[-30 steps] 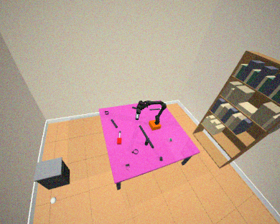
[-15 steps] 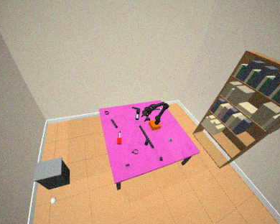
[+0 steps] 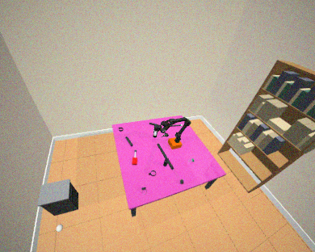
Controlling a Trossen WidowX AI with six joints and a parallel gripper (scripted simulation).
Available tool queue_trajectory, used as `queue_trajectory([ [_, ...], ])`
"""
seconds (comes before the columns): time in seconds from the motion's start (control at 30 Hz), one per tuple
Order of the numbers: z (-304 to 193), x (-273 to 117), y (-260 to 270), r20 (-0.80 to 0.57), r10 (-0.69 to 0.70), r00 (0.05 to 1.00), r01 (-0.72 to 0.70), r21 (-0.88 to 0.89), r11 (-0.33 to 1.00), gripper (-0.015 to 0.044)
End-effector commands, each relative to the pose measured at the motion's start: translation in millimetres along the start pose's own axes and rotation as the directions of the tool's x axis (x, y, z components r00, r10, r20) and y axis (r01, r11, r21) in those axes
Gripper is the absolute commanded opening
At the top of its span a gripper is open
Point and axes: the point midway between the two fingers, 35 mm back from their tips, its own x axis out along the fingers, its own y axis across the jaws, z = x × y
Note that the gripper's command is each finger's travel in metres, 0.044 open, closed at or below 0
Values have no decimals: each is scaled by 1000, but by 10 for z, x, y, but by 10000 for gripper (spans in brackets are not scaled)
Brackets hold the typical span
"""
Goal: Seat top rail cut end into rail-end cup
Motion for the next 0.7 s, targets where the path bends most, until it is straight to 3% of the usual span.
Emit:
queue_trajectory([
  [0.0, -227, 136, -401, -57, -64, 996, 41, -338, 940, 440],
  [0.2, -521, 216, -804, -118, -125, 985, 20, -645, 764, 440],
  [0.67, -538, 236, -812, -120, -127, 985, 18, -654, 757, 440],
])
